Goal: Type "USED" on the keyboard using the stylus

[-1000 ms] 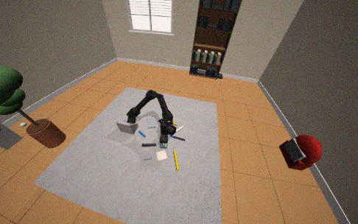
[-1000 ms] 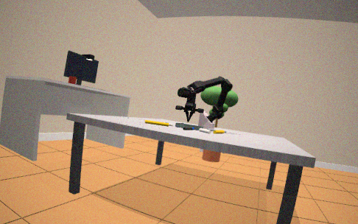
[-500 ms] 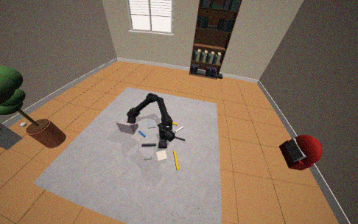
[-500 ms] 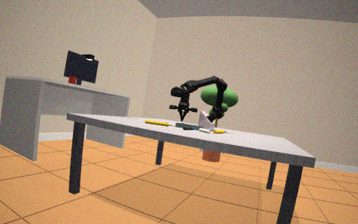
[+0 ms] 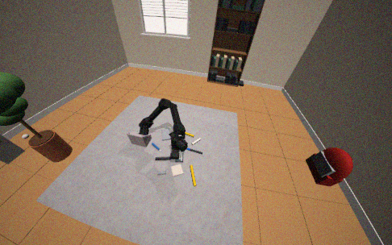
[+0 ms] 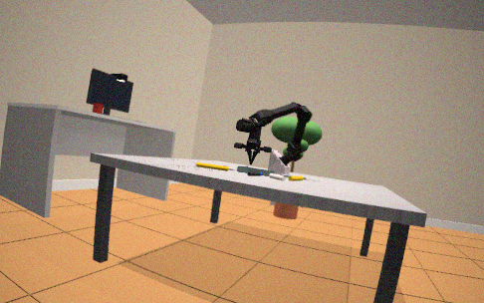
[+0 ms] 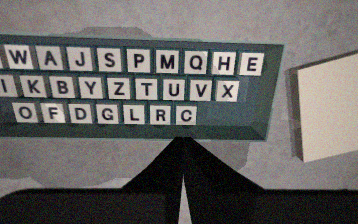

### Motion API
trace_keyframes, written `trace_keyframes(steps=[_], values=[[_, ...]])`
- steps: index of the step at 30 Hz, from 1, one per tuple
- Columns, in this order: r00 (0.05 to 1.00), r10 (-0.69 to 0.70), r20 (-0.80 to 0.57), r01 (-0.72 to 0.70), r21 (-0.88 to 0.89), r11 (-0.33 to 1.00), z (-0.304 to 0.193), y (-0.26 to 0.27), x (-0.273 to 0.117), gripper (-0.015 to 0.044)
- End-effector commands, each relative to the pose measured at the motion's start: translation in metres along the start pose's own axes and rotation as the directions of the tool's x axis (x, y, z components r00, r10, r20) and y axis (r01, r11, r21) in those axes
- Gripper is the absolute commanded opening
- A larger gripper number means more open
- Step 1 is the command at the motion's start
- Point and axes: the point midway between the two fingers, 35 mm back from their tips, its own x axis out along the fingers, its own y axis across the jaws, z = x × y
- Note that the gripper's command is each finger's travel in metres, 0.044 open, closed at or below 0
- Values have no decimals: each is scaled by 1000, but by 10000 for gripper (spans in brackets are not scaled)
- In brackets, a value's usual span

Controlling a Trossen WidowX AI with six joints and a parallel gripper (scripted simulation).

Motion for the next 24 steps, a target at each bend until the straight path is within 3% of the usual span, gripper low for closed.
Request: trace_keyframes(steps=[1, 4, 9, 24], values=[[1000, -1, -5, 1, -3, 1000, -3, 1, 1, 0], [1000, -1, -5, 1, -3, 1000, -2, 10, 1, 0], [1000, 3, -6, -3, -2, 1000, -3, 68, 1, 0], [1000, 3, -6, -3, -2, 1000, -3, 70, -1, 0]])
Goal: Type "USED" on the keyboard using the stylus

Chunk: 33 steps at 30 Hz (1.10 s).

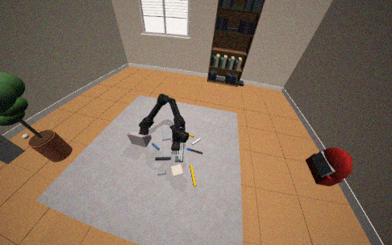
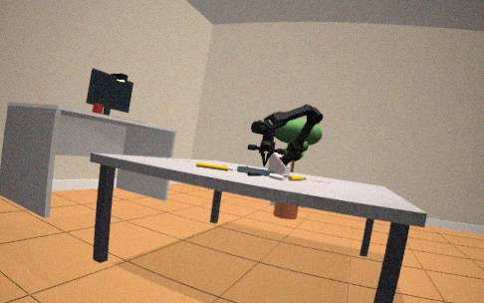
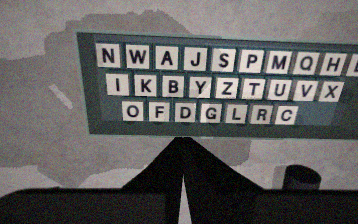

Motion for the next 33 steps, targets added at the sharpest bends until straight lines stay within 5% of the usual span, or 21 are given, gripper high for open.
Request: trace_keyframes(steps=[1, 5, 15, 18, 21, 27, 33], values=[[1000, 4, 0, -4, 7, 1000, 0, 1, -9, 0], [1000, 3, -1, -3, 7, 1000, -1, 0, -57, 0], [1000, 0, 13, 0, 14, 1000, 0, -2, -54, 0], [1000, 2, 6, -2, 24, 1000, -2, -3, -53, 79], [994, 43, -103, -22, 200, 980, -39, -18, -41, 150], [903, 257, -344, -12, 578, 816, -134, -26, -21, 150], [865, 322, -385, 2, 644, 765, -154, -22, -19, 150]])
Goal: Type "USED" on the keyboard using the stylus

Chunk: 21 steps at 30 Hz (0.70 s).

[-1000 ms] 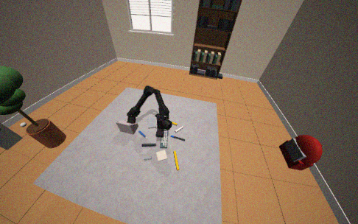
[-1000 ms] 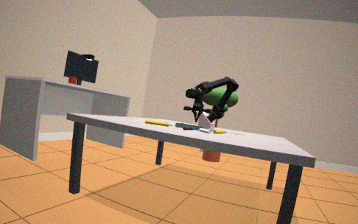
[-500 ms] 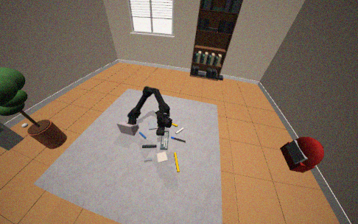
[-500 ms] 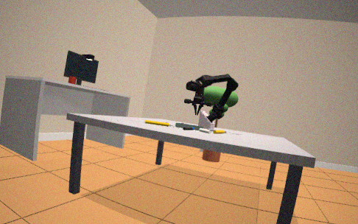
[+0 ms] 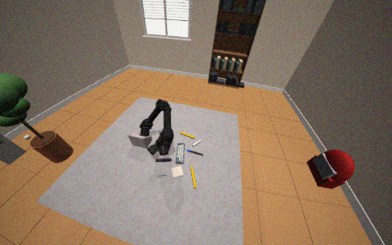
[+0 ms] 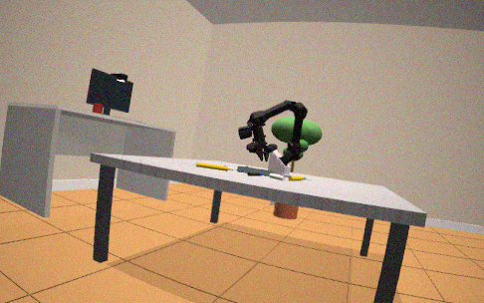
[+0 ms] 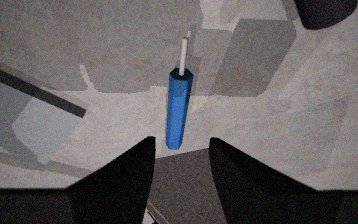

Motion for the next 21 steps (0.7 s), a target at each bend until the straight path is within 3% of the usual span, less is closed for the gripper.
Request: trace_keyframes(steps=[1, 21], values=[[999, 6, -48, -4, 43, 999, -8, -2, 5, 150], [999, 7, -48, -5, 43, 999, -5, 0, 14, 150]])
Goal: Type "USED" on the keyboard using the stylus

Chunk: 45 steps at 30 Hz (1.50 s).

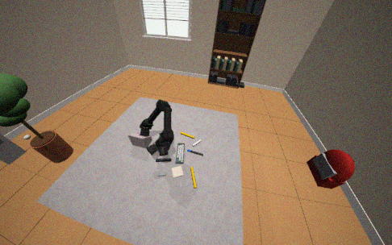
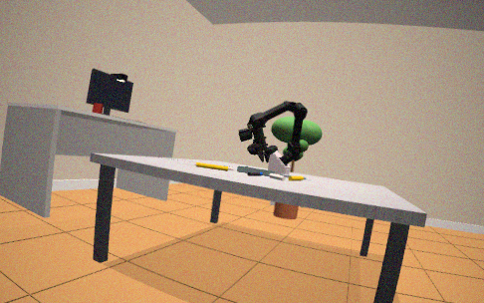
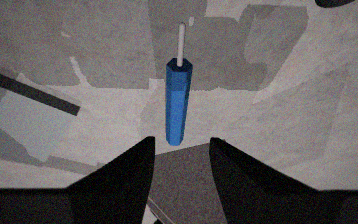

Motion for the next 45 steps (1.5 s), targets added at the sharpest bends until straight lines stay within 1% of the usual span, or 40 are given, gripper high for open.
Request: trace_keyframes(steps=[1, 45], values=[[1000, 7, -4, -7, 7, 1000, 0, 1, 5, 150], [1000, 8, -4, -7, 6, 1000, 15, 2, 28, 150]])
